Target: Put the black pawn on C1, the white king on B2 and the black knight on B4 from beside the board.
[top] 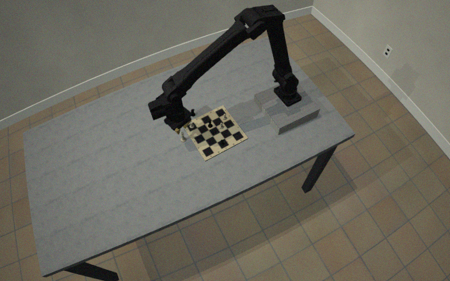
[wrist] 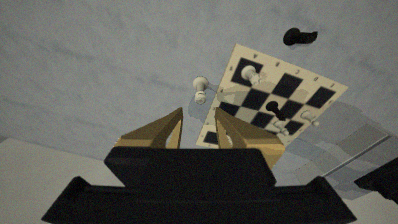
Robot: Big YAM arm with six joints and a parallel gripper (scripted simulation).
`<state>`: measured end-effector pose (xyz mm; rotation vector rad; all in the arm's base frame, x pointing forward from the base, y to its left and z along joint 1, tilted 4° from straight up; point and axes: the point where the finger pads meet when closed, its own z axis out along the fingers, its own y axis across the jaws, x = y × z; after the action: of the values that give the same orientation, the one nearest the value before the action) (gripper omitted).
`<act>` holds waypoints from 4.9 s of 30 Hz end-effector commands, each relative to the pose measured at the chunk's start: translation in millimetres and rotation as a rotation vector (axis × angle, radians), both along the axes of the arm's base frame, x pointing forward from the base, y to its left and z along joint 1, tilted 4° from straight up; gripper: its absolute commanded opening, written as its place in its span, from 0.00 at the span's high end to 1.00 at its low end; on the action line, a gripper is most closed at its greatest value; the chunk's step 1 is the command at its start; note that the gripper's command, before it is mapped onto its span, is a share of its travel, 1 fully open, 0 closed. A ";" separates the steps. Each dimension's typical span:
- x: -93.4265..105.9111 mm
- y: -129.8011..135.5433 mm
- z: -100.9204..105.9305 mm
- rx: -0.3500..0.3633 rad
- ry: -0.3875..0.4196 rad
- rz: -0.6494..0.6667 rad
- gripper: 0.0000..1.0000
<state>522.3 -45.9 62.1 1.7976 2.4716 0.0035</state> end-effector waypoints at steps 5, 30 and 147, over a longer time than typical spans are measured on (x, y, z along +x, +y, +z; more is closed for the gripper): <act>5.0 1.6 -16.5 -0.005 -0.002 -0.006 0.61; 10.9 -5.3 -44.1 -0.006 -0.008 -0.007 0.61; -96.5 71.3 55.9 -0.039 0.002 0.511 1.00</act>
<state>413.6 33.8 120.0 1.1488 2.8226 -0.0234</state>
